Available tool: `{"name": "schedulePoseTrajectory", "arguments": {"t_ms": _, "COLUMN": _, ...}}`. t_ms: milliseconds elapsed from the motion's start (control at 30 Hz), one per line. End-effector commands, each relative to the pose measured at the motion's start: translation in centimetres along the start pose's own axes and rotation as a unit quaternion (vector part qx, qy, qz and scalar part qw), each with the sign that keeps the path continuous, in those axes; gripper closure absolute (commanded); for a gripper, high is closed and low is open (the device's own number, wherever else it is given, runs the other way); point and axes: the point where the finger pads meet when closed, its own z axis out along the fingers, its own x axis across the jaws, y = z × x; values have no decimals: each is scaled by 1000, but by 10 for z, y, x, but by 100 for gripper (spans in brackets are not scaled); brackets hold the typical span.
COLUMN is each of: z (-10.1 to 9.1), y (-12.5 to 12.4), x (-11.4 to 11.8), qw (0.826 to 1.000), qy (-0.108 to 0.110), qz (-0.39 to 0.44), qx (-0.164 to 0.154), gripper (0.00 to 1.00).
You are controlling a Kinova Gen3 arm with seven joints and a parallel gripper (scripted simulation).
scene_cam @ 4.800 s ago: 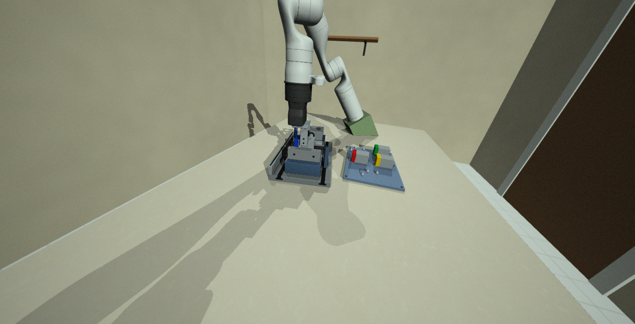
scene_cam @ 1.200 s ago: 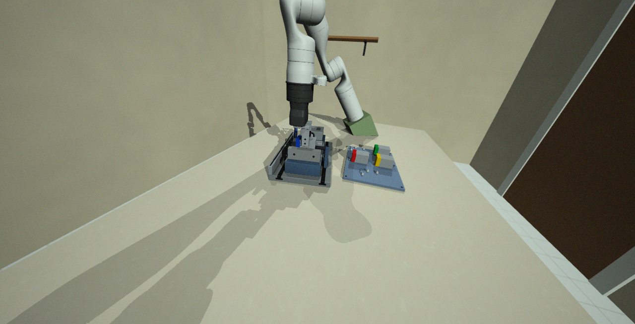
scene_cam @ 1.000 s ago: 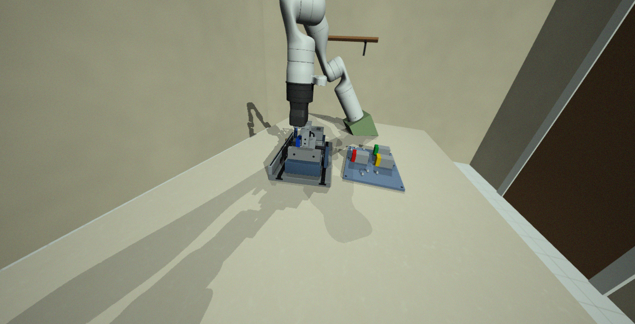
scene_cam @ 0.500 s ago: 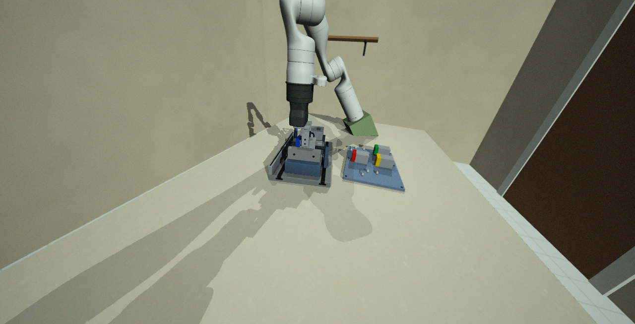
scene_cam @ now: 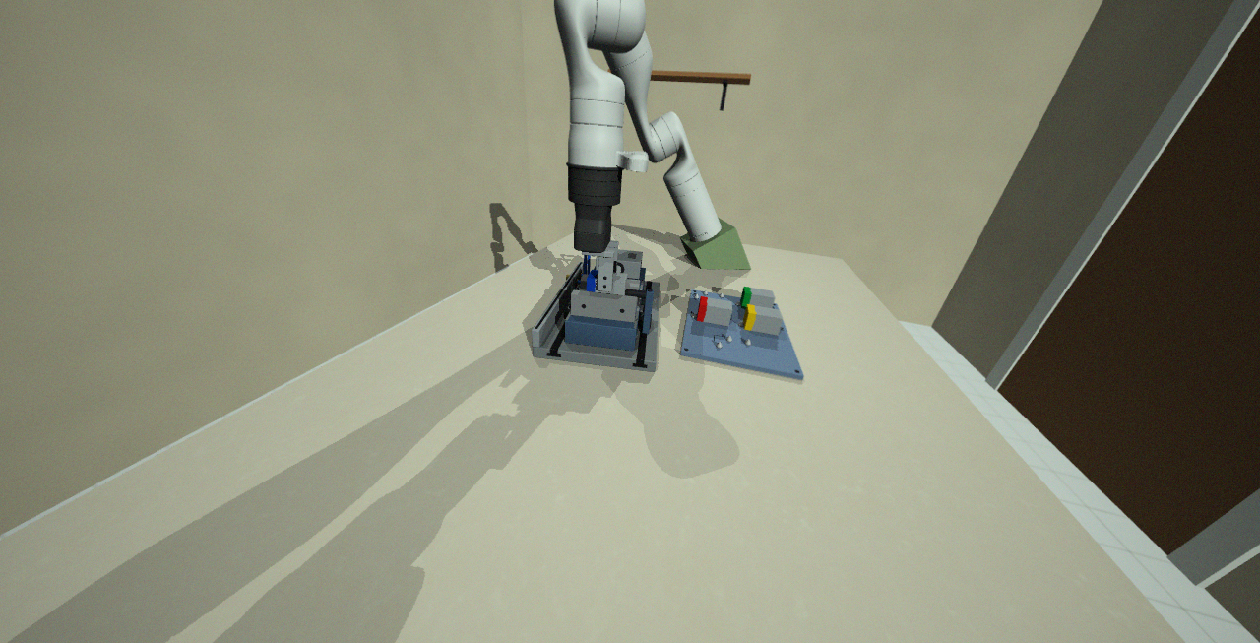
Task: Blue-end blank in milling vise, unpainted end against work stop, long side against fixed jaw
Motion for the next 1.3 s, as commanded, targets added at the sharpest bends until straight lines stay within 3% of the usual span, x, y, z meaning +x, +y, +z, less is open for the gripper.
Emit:
{"name": "schedulePoseTrajectory", "arguments": {"t_ms": 0, "z": -1, "y": 0, "x": 1, "qw": 1000, "qy": 1, "qz": 0, "qx": 0, "gripper": 100}}
{"name": "schedulePoseTrajectory", "arguments": {"t_ms": 533, "z": 0, "y": 0, "x": 0, "qw": 1000, "qy": 1, "qz": 0, "qx": 0, "gripper": 100}}
{"name": "schedulePoseTrajectory", "arguments": {"t_ms": 567, "z": 0, "y": 0, "x": 1, "qw": 1000, "qy": 1, "qz": 0, "qx": 0, "gripper": 0}}
{"name": "schedulePoseTrajectory", "arguments": {"t_ms": 1267, "z": 0, "y": 0, "x": 1, "qw": 1000, "qy": 1, "qz": 0, "qx": 0, "gripper": 0}}
